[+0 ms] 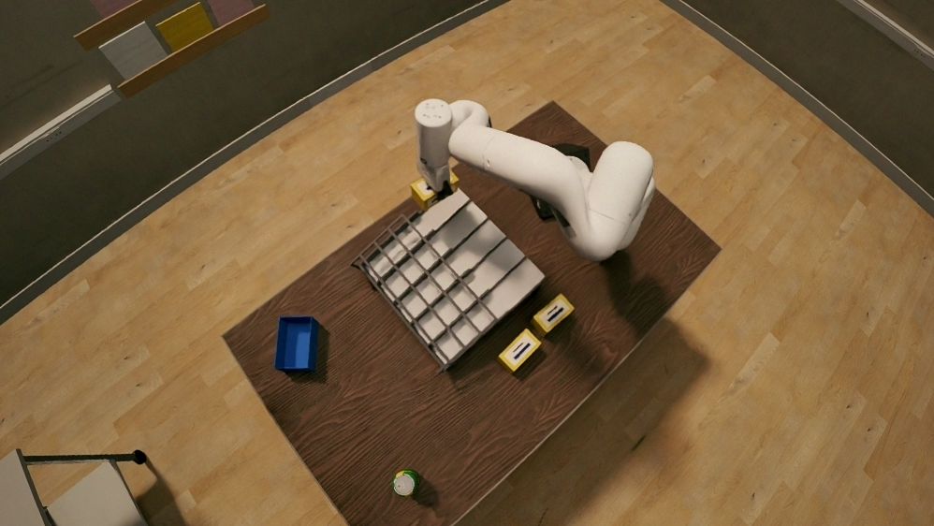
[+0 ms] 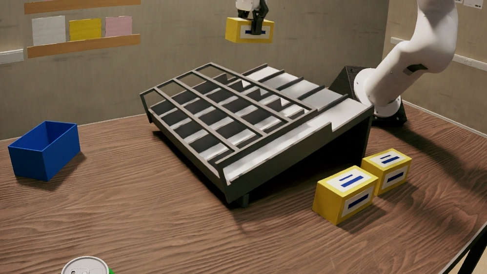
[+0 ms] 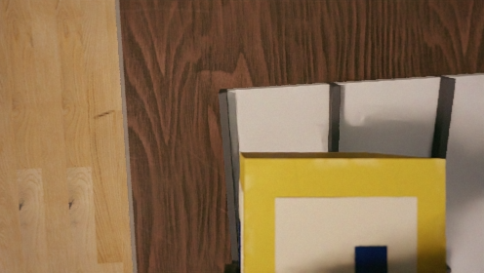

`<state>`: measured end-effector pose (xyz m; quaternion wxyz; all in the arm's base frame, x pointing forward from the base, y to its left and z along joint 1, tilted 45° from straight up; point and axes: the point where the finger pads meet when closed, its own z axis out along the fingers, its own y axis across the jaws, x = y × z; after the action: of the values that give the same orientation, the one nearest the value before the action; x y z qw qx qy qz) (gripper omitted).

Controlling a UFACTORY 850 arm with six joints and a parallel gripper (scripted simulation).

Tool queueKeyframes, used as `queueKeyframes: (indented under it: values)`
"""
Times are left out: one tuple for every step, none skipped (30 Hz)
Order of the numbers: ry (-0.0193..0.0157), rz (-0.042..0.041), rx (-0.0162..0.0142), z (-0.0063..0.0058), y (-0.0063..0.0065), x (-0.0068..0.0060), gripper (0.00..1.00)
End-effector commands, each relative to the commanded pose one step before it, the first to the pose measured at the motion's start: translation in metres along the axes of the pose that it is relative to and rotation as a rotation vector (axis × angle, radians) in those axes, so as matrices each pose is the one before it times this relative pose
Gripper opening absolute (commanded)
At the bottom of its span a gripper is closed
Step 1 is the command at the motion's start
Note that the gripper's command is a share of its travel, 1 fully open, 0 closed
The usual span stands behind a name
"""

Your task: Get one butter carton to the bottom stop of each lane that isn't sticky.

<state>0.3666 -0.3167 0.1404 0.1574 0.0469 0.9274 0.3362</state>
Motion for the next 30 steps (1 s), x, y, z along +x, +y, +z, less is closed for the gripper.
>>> queueKeyframes:
  values:
    - [-0.00137,-0.00087,0.00173,0.00016,-0.00049,-0.00065,0.0]
    - [0.0,0.0,0.0,0.0,0.0,0.0,0.0]
    - [0.0,0.0,0.0,0.0,0.0,0.0,0.0]
    - [0.0,0.0,0.0,0.0,0.0,0.0,0.0]
    - [0.0,0.0,0.0,0.0,0.0,0.0,0.0]
    - [0.0,0.0,0.0,0.0,0.0,0.0,0.0]
    - [0.0,0.0,0.0,0.0,0.0,0.0,0.0]
    - [-0.00003,-0.00004,0.00011,0.03002,0.0007,0.00088,0.0]
    - [0.0,0.0,0.0,0.0,0.0,0.0,0.0]
    - [0.0,0.0,0.0,0.0,0.0,0.0,0.0]
    - [0.0,0.0,0.0,0.0,0.0,0.0,0.0]
    - [0.0,0.0,0.0,0.0,0.0,0.0,0.0]
    - [0.0,0.0,0.0,0.0,0.0,0.0,0.0]
    - [0.0,0.0,0.0,0.0,0.0,0.0,0.0]
    - [0.0,0.0,0.0,0.0,0.0,0.0,0.0]
    - [0.0,0.0,0.0,0.0,0.0,0.0,0.0]
    - [0.0,0.0,0.0,0.0,0.0,0.0,0.0]
    - [0.0,0.0,0.0,0.0,0.0,0.0,0.0]
    - [0.0,0.0,0.0,0.0,0.0,0.0,0.0]
    - [0.0,0.0,0.0,0.0,0.0,0.0,0.0]
    - [0.0,0.0,0.0,0.0,0.0,0.0,0.0]
    - [0.0,0.0,0.0,0.0,0.0,0.0,0.0]
    - [0.0,0.0,0.0,0.0,0.0,0.0,0.0]
    - [0.0,0.0,0.0,0.0,0.0,0.0,0.0]
    - [0.11309,-0.04328,-0.02167,0.00974,0.0002,0.00058,0.0]
    - [0.0,0.0,0.0,0.0,0.0,0.0,0.0]
    - [0.0,0.0,0.0,0.0,0.0,0.0,0.0]
    - [0.0,0.0,0.0,0.0,0.0,0.0,0.0]
    - [0.0,0.0,0.0,0.0,0.0,0.0,0.0]
    - [0.0,0.0,0.0,0.0,0.0,0.0,0.0]
